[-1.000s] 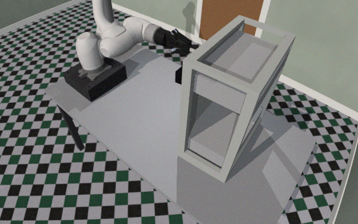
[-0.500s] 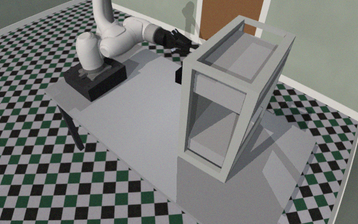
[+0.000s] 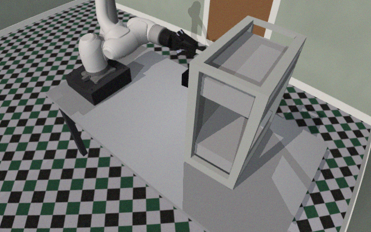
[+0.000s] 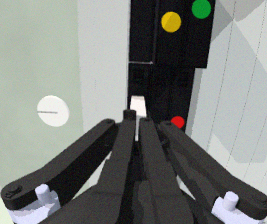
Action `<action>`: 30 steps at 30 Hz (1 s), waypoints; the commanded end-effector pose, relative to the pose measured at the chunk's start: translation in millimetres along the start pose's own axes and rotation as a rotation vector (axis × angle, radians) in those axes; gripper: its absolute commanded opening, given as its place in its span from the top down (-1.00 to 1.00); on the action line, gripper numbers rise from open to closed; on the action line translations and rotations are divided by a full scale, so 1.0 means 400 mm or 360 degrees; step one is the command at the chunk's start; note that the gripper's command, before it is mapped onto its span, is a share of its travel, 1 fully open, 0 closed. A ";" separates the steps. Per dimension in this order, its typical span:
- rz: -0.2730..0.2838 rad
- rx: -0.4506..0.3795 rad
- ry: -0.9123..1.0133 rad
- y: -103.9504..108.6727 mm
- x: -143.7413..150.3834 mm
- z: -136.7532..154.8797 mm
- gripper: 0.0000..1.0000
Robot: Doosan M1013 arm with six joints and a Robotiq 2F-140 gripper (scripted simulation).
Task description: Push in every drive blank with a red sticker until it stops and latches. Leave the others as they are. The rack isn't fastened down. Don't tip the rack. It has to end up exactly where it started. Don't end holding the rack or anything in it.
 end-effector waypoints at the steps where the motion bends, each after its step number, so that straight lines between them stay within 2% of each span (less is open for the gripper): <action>1: 0.0000 0.0000 0.0000 0.021 0.000 0.000 1.00; 10: 0.0000 0.0000 0.0000 0.147 0.000 0.000 1.00; 12: 0.0000 0.0000 0.0000 0.147 0.000 0.000 1.00; 16: 0.0000 0.0000 0.0000 0.185 0.000 0.000 1.00; 30: 0.0000 0.0000 0.0000 0.197 0.000 0.000 1.00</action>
Point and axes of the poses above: the point where the finger pads meet when closed, its own y axis back along the fingers, its own x axis across the jaws, z = x × y, the point moved 10 cm from there along y, back along the fingers, and after that the axes turned 1 degree about -y, right-handed, at the moved point
